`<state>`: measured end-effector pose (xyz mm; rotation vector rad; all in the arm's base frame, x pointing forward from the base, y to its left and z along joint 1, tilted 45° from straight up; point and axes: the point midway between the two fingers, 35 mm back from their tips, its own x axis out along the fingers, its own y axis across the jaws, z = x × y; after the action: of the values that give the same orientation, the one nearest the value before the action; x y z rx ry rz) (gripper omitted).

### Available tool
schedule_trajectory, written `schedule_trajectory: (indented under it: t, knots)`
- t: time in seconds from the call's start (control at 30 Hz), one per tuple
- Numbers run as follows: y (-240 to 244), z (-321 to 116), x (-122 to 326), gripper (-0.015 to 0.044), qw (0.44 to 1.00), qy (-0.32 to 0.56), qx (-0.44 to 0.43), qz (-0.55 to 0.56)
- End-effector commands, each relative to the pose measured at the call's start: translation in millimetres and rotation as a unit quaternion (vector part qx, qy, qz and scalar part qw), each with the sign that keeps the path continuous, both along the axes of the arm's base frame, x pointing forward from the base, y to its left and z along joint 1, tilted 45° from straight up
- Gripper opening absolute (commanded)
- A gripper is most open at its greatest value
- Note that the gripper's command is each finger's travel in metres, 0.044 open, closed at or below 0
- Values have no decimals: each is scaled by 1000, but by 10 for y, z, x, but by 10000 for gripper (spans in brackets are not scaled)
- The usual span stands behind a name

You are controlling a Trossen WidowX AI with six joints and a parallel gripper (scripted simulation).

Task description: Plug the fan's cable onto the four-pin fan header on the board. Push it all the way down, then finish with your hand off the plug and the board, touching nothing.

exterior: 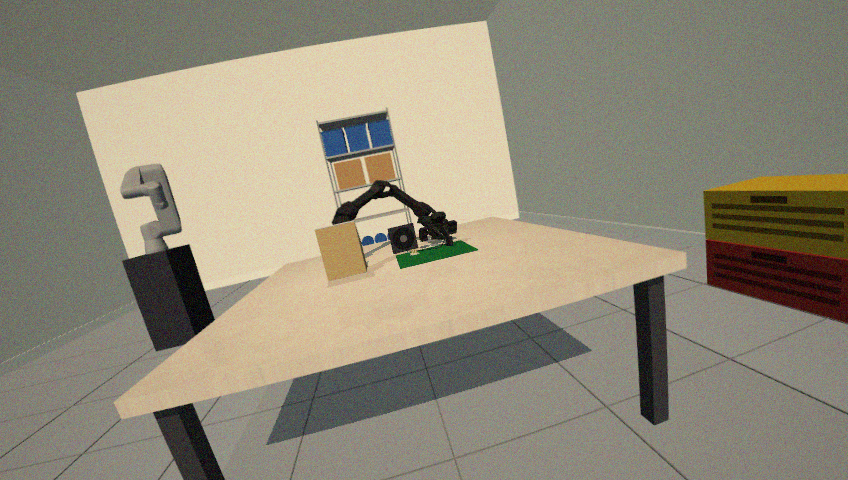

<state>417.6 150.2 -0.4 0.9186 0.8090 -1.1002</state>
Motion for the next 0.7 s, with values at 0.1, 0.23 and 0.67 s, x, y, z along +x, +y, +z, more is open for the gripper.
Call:
schedule_trajectory:
  t: [0.1,0.23,0.67]
  knots:
    - [-1,7,0,0,1000,0,0,0]
    - [-1,7,0,0,1000,0,0,0]
    - [0,0,0,140,1000,0,0,0]
